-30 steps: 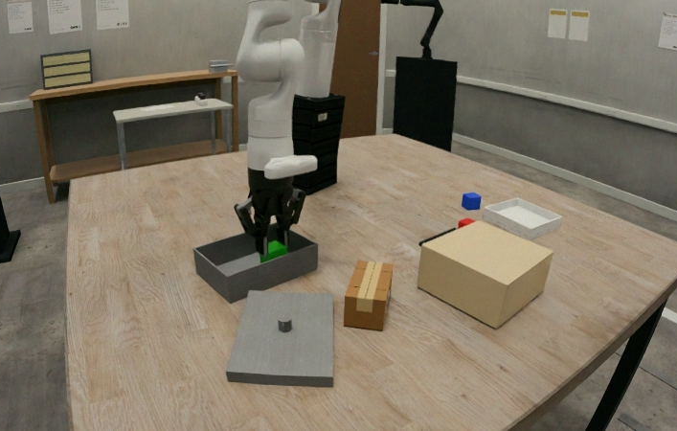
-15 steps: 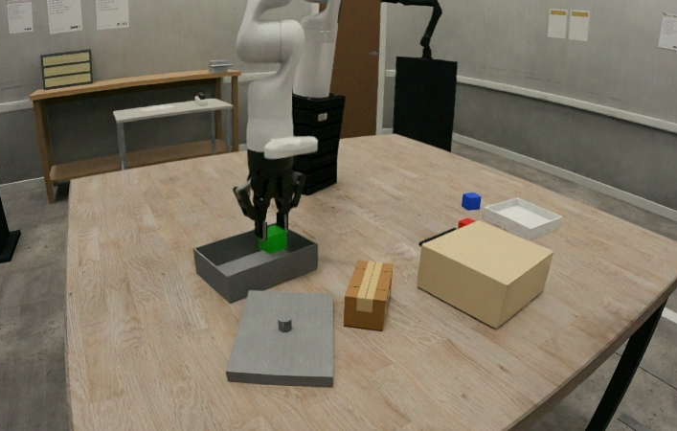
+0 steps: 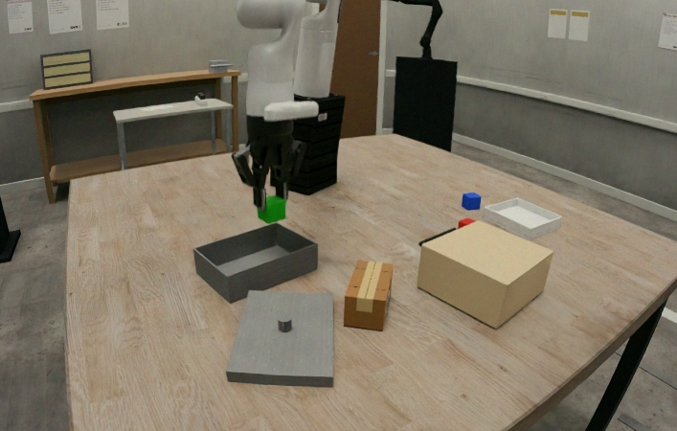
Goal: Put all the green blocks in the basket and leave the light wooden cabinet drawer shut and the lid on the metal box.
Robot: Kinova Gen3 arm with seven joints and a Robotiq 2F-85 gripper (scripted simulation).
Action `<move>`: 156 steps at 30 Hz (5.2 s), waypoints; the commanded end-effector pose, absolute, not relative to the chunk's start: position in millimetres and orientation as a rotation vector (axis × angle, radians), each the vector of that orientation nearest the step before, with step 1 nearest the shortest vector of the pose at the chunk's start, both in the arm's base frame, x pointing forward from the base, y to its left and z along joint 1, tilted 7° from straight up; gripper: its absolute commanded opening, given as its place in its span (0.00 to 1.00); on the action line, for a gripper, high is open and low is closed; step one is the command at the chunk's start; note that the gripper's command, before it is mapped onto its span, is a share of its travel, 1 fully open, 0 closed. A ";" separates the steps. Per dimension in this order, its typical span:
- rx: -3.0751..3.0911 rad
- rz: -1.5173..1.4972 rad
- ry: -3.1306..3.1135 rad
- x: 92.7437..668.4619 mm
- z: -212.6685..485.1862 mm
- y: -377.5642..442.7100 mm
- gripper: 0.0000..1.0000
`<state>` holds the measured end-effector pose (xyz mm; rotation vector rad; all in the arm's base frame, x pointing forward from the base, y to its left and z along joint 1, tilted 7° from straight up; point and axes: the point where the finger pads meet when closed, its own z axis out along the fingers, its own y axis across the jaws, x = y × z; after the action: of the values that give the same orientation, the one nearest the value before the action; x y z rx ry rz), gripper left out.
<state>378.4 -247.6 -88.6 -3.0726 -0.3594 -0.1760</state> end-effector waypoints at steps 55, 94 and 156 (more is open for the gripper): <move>-2.901 -0.192 -1.159 398.8 -22.1 -98.7 0.10; -1.244 -0.151 -2.968 482.3 11.7 362.9 0.10; -1.180 -0.147 -2.995 487.9 -21.3 377.4 0.10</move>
<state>487.0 376.7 -20.4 -1.1799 -2.9944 -0.1440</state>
